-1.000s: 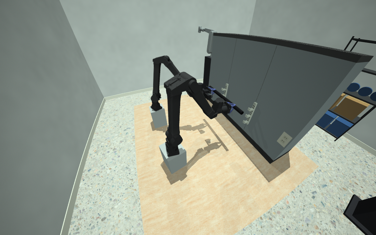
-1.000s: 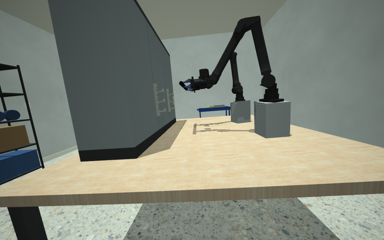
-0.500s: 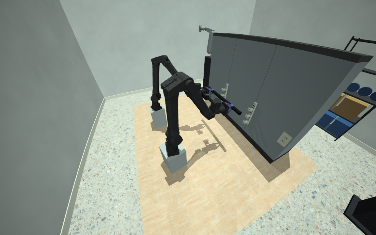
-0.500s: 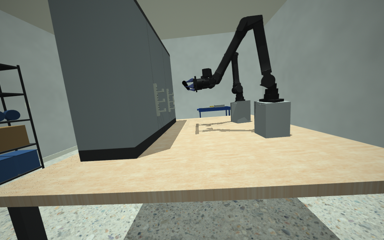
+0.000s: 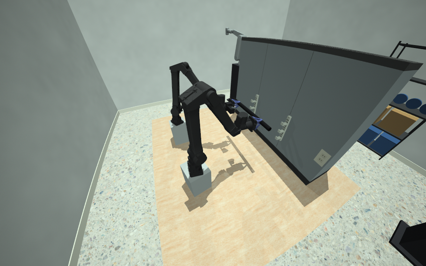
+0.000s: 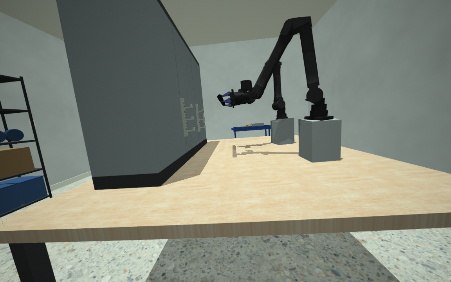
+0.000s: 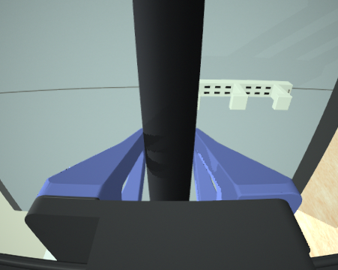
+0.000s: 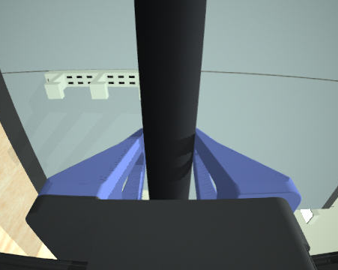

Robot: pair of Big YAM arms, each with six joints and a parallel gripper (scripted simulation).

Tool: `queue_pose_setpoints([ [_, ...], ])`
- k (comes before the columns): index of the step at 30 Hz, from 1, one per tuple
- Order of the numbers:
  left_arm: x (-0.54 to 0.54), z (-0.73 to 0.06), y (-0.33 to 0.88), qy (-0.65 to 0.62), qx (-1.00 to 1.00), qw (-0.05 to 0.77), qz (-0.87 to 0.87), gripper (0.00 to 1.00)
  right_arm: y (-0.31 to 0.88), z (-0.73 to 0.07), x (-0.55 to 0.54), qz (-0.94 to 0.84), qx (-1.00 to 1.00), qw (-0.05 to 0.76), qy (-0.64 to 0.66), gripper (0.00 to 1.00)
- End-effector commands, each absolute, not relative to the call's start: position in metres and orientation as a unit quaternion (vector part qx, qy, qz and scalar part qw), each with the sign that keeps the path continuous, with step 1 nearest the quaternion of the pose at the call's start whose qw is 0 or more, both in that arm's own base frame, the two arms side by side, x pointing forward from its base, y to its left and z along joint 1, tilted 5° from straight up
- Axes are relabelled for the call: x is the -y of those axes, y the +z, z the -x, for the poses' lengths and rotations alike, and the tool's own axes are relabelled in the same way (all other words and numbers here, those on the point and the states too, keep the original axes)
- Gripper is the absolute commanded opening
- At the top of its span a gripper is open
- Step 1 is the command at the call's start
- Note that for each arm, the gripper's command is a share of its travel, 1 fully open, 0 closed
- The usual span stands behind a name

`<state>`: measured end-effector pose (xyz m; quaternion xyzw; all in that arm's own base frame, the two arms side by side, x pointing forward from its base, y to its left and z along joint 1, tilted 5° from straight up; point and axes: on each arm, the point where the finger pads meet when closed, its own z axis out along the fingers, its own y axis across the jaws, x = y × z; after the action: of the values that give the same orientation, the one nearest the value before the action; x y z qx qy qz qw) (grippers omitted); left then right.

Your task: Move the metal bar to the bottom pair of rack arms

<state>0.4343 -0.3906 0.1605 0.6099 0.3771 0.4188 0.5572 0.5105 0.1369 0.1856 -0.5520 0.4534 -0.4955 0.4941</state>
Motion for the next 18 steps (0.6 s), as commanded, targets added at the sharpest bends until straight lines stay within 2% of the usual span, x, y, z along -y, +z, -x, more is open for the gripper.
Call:
queue_pose_setpoints([
  [1, 0.386, -0.430, 0.202, 0.432, -0.371, 0.584, -0.578, 0.00, 0.222, -0.506, -0.134, 0.521, -0.442, 0.517, -0.516, 0.00],
  [18, 0.377, -0.407, 0.199, 0.432, -0.371, 0.584, -0.578, 0.00, 0.218, -0.482, -0.132, 0.521, -0.442, 0.517, -0.516, 0.00],
])
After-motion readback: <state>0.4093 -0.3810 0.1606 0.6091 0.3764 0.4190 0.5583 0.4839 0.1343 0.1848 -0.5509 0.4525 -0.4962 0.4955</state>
